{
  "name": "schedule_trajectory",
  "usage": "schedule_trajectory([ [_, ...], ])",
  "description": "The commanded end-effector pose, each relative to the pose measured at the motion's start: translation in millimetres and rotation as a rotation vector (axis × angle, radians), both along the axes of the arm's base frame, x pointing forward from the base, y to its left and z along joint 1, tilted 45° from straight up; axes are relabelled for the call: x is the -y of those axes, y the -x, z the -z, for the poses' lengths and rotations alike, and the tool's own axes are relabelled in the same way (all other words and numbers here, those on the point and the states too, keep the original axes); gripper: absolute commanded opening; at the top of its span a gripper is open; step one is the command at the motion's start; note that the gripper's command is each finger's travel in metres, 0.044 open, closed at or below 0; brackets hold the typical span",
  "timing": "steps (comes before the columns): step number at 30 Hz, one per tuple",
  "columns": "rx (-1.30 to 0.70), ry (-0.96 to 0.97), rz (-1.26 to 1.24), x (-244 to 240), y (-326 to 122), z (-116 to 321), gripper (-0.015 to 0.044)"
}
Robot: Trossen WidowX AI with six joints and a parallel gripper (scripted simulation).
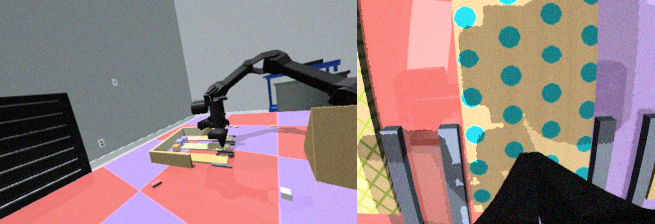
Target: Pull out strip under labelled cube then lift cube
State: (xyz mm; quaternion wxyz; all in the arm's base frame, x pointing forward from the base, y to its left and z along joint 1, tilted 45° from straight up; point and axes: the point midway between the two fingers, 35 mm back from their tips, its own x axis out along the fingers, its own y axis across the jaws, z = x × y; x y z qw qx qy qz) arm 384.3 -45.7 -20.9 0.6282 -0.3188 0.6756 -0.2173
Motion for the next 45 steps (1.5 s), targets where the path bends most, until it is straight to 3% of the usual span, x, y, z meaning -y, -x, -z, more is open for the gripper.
schedule_trajectory([
  [1, -0.001, 0.006, -0.004, 1.2, -0.4, 0.2, 0.0],
  [30, -0.001, 0.006, -0.004, 3.2, -0.9, 2.2, 0.0],
  [45, -0.003, 0.006, -0.004, 4.7, 21.7, 1.3, 0.0],
])
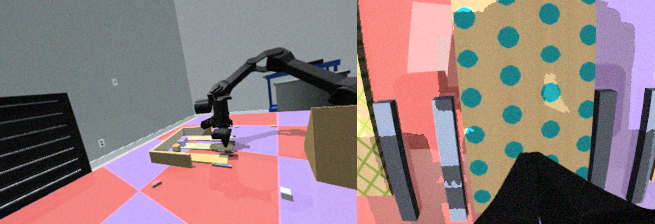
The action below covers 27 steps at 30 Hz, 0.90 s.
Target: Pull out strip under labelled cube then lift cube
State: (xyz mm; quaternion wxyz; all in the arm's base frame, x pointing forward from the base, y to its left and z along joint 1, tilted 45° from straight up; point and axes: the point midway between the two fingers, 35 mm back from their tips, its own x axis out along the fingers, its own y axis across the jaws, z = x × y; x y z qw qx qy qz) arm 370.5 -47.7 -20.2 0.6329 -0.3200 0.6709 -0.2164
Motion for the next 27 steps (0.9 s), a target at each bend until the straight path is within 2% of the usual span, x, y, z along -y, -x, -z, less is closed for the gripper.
schedule_trajectory([
  [1, -0.014, 0.007, 0.004, 2.8, 9.5, 1.9, 0.0],
  [27, -0.016, 0.007, 0.004, 7.3, 49.2, -1.1, 0.0],
])
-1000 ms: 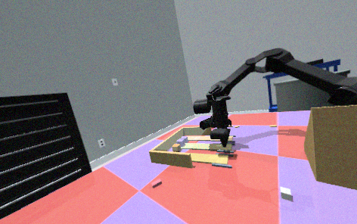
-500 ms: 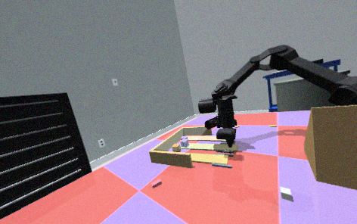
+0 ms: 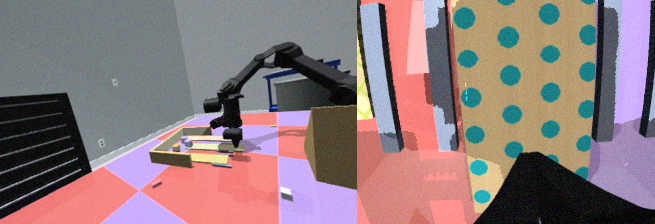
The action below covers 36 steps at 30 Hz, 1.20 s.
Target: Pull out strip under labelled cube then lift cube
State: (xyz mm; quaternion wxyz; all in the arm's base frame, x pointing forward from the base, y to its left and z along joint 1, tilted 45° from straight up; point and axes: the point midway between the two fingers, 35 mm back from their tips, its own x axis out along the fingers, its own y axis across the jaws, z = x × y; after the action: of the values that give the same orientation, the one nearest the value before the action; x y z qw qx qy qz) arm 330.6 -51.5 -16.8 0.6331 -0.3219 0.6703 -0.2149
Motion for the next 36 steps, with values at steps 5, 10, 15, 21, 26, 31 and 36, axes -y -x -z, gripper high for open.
schedule_trajectory([
  [5, -0.016, 0.006, 0.009, 4.2, 17.1, 1.6, 0.0],
  [10, -0.017, 0.006, 0.009, 5.0, 24.8, 0.9, 0.0],
  [15, -0.017, 0.006, 0.009, 5.7, 32.4, 0.1, 0.0],
  [21, -0.018, 0.006, 0.009, 6.6, 41.4, -0.8, 0.0],
  [26, -0.018, 0.007, 0.009, 7.4, 48.8, -1.5, 0.0],
  [31, -0.018, 0.007, 0.009, 8.1, 56.2, -2.3, 0.0],
  [36, -0.019, 0.007, 0.009, 8.8, 63.4, -3.0, 0.0],
])
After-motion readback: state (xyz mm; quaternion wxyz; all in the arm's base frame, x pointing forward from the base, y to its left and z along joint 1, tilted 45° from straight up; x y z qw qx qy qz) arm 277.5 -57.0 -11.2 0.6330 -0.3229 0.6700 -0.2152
